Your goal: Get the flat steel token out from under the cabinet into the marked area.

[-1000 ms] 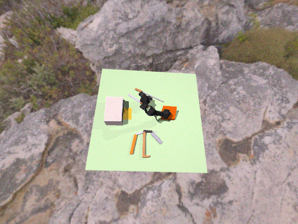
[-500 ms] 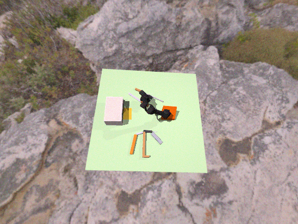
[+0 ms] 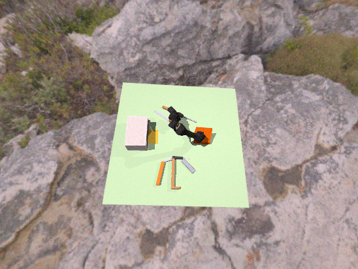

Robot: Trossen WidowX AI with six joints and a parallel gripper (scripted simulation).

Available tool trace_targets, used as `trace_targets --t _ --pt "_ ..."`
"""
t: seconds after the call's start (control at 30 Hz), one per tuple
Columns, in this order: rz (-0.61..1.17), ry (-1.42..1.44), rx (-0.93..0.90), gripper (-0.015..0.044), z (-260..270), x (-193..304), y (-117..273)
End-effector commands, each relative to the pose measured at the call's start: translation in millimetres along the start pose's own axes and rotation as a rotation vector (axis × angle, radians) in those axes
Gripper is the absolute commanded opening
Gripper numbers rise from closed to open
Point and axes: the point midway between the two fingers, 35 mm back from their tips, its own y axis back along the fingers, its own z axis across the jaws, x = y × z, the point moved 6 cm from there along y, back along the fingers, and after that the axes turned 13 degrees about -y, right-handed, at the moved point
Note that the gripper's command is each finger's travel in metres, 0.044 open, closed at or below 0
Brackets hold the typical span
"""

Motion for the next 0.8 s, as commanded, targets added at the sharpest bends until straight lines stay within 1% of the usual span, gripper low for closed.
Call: trace_targets --t 0.0,0.77 --pt "-0.006 0.000 0.005 0.0000 -4.9 -5.4 1.6" --pt "-0.008 0.000 0.006 0.0000 -24.0 -23.2 2.3"
